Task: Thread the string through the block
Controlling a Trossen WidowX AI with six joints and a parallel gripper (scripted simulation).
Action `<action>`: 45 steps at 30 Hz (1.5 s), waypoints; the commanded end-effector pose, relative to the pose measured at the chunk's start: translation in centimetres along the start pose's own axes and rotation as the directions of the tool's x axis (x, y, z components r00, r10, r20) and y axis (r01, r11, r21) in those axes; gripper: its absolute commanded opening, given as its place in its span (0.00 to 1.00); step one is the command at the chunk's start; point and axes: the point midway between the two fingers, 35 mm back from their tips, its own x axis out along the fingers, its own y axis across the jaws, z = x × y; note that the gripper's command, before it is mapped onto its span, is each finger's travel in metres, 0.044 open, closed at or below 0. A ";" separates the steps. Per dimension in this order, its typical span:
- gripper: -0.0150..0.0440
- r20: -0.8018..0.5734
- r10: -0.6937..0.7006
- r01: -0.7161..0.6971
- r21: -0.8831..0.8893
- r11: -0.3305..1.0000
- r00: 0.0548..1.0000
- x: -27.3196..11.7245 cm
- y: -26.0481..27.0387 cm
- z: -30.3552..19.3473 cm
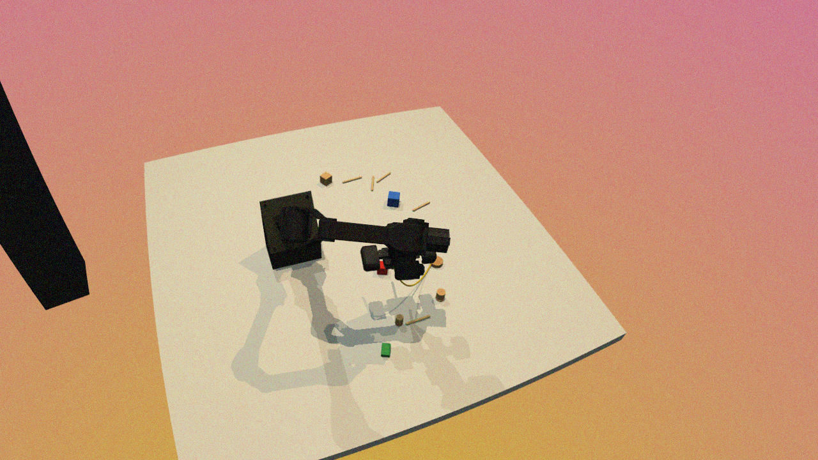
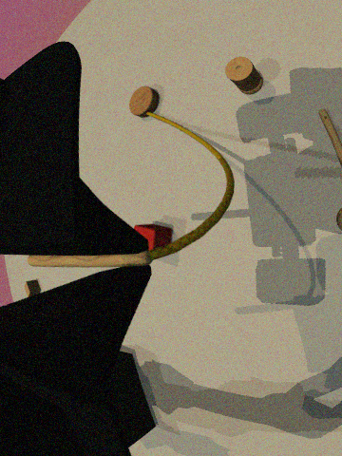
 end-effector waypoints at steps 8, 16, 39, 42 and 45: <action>0.25 0.005 0.077 -0.076 0.234 0.969 0.997 -0.4 0.5 1.0; 0.25 0.018 0.068 -0.071 0.210 0.975 0.997 -0.1 0.5 1.0; 0.25 0.120 0.049 -0.074 0.217 0.973 0.992 2.7 1.4 1.5; 0.25 0.133 0.046 -0.075 0.218 0.973 0.990 3.1 1.4 1.5; 0.25 0.147 0.043 -0.075 0.220 0.973 0.988 3.5 1.5 1.6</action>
